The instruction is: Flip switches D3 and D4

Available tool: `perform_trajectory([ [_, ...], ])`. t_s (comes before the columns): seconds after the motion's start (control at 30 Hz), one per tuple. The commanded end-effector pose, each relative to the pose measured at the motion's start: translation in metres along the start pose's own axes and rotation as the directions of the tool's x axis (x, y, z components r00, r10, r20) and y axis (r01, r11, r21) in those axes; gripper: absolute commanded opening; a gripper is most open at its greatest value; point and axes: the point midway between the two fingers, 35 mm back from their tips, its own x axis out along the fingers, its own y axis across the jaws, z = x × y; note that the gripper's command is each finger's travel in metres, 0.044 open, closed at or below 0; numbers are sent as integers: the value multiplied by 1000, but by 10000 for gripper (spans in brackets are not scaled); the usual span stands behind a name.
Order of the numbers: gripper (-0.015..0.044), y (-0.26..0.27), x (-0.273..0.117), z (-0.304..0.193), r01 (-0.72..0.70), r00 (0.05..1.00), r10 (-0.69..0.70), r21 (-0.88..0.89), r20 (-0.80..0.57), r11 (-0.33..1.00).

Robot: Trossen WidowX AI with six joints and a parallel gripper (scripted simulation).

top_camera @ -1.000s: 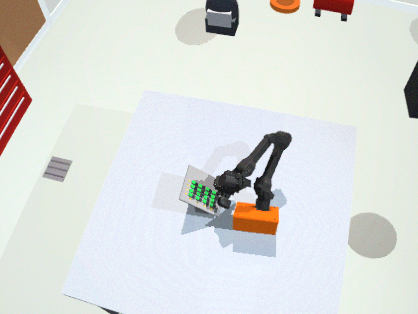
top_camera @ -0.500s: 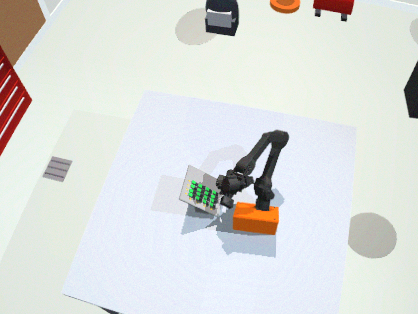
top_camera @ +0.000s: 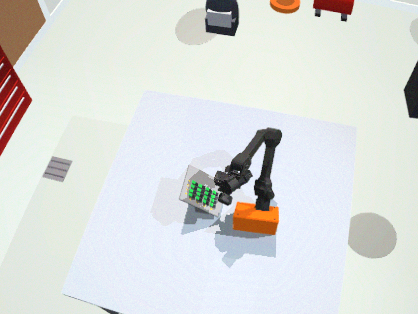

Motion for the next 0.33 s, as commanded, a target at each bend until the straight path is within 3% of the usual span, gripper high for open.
perform_trajectory([
  [0.0, 0, 16, -3, 33, 2, 1000, -2, -1, 7, 1000],
  [0.3, 0, 17, -3, 35, 3, 1000, -3, -2, 8, 1000],
])
